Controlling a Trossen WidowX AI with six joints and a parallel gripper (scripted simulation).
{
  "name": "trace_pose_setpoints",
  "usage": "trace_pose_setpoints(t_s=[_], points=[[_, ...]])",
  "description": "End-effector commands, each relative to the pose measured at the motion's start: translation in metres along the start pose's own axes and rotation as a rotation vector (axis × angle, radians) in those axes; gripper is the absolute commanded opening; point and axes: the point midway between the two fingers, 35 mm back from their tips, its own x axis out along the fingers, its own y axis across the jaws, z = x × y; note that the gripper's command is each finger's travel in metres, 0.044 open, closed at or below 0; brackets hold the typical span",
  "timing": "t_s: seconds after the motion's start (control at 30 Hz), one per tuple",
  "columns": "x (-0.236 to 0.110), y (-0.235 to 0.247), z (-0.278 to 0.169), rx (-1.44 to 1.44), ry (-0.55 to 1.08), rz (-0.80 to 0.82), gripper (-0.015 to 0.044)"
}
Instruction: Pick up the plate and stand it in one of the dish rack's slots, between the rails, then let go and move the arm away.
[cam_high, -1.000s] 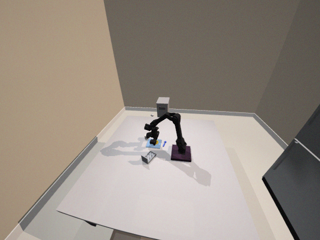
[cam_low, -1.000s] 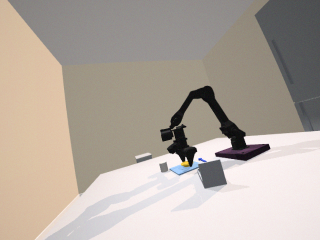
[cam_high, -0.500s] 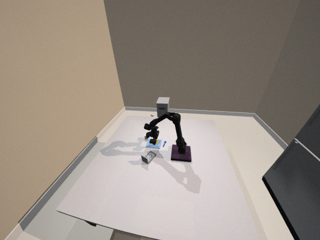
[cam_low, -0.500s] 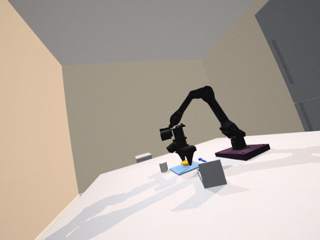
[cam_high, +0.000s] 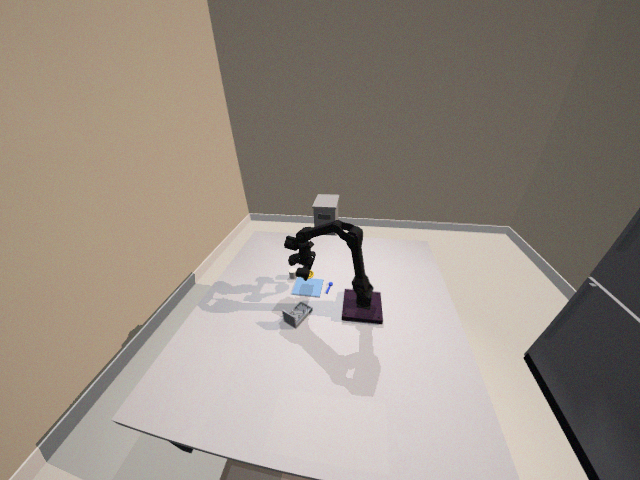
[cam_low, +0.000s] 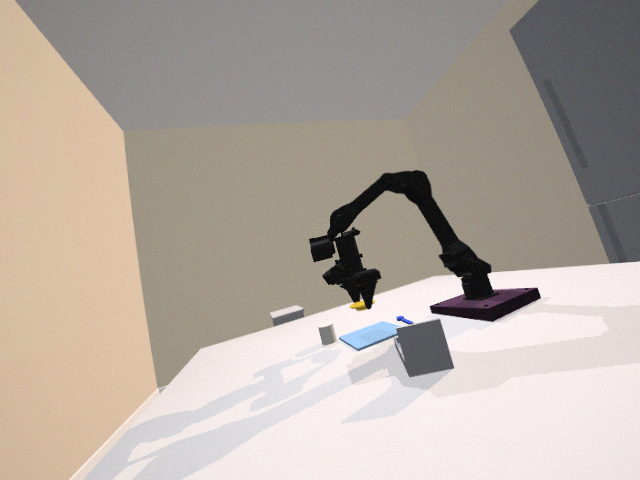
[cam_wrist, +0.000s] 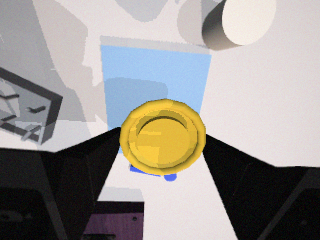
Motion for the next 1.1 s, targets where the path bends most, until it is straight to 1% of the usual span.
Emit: trace_pose_setpoints(t_s=[0.0, 0.6, 0.93, 1.0, 1.07], points=[[-0.017, 0.000, 0.002, 0.003, -0.008, 0.002, 0.0000], [-0.081, -0.002, 0.005, 0.003, -0.008, 0.002, 0.0000], [-0.106, -0.003, 0.005, 0.003, -0.008, 0.002, 0.0000], [-0.106, 0.005, 0.004, 0.025, -0.008, 0.003, 0.0000], [-0.106, 0.025, -0.001, 0.088, -0.007, 0.005, 0.0000]])
